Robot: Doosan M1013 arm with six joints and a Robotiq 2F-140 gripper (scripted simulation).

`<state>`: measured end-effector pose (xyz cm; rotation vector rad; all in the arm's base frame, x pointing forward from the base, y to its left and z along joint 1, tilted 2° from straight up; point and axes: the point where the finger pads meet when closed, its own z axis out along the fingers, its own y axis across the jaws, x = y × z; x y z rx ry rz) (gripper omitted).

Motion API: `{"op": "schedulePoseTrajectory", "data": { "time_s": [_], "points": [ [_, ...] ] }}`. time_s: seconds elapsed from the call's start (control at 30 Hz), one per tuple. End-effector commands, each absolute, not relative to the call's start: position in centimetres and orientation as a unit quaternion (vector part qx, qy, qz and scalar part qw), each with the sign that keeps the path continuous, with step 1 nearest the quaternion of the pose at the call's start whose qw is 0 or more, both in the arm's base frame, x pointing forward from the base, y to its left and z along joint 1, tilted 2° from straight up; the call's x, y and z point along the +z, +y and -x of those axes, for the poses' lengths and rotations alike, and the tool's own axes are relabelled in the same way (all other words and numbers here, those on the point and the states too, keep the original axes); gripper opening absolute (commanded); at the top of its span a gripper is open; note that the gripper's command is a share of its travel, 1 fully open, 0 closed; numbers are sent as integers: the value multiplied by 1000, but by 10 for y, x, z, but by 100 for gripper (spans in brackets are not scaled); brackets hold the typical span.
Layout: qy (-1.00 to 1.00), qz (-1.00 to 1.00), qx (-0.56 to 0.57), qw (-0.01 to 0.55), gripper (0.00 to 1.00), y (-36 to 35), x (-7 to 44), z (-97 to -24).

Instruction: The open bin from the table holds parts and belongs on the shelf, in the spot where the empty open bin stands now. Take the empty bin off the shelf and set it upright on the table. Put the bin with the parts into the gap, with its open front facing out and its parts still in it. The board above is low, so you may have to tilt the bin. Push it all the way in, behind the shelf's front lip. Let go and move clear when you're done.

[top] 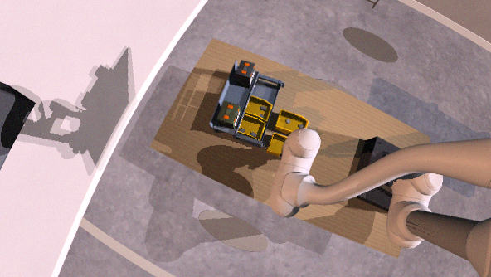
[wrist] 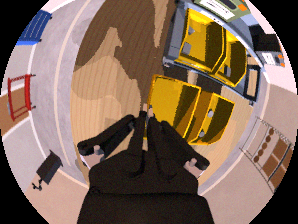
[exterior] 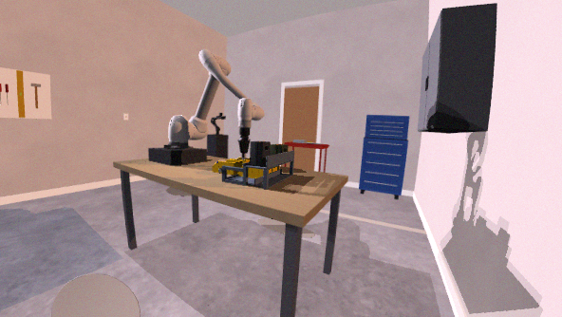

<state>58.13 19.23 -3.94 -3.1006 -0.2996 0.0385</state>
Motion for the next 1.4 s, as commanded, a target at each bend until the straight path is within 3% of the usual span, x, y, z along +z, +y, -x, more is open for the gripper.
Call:
{"op": "schedulePoseTrajectory", "data": {
  "time_s": [0.0,0.4,0.43,1.37],
  "points": [
    [-96,995,14,15,10,195,-43,-579],
    [-96,995,14,15,10,195,-43,-579],
    [-96,995,14,15,24,195,-43,-579],
    [-96,995,14,15,24,195,-43,-579]
  ]
}}
